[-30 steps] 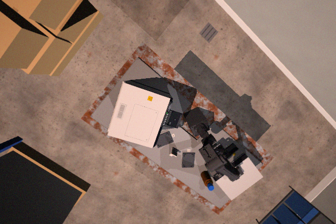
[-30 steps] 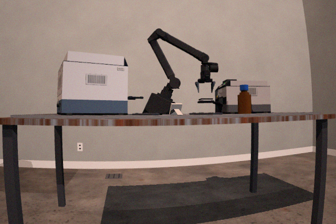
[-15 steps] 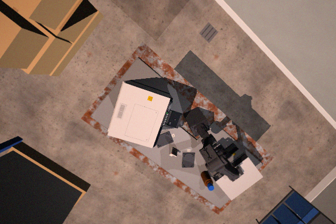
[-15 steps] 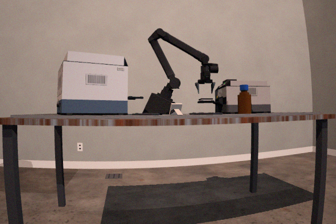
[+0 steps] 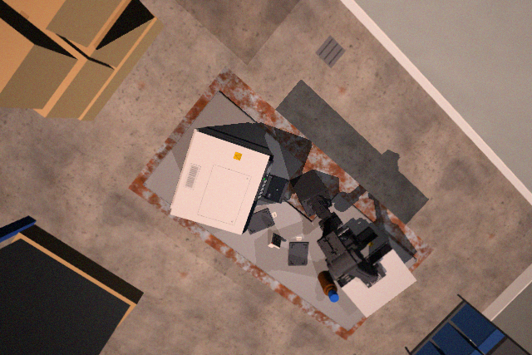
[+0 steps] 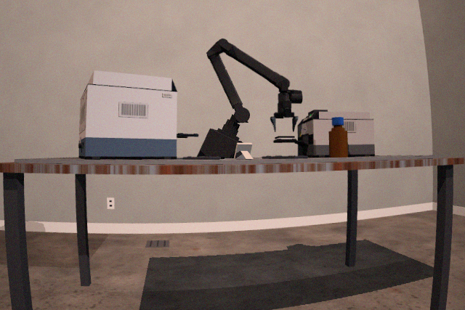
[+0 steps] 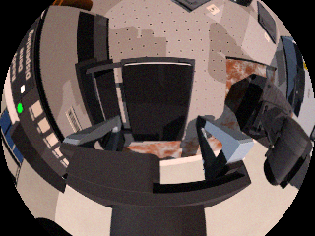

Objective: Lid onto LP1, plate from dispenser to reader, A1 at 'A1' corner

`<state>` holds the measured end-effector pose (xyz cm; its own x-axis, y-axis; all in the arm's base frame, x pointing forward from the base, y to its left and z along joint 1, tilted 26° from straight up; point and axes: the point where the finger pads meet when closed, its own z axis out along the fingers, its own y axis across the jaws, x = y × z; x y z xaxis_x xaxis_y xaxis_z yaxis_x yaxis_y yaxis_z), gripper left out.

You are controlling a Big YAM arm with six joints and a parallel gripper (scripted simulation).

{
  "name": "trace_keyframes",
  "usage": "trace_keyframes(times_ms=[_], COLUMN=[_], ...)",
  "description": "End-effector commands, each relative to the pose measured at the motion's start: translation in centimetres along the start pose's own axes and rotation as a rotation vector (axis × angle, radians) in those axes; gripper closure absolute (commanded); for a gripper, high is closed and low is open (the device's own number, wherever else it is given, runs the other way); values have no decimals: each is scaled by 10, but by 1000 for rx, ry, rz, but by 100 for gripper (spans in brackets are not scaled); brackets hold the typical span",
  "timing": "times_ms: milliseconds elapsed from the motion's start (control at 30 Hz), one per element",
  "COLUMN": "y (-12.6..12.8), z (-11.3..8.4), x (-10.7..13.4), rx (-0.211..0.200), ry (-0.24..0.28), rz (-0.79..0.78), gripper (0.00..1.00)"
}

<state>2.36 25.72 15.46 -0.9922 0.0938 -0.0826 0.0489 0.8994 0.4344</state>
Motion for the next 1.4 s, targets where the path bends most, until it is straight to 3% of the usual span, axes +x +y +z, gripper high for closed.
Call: trace_keyframes(times_ms=[0,133,467,700,833,1033,1200,1367], y=[4,3,14,11,3,4,3,6], z=[5,9,-9,3,14,16,21,14], x=[3,1,-5,-4,-3,-1,5,6], rx=[-8,-7,-37,-25,3,-12,-1,-14], ry=[1,-3,-10,-10,-10,-8,0,3], rz=[6,14,14,13,10,12,6,2], gripper=[0,0,0,0,0,0,0,0])
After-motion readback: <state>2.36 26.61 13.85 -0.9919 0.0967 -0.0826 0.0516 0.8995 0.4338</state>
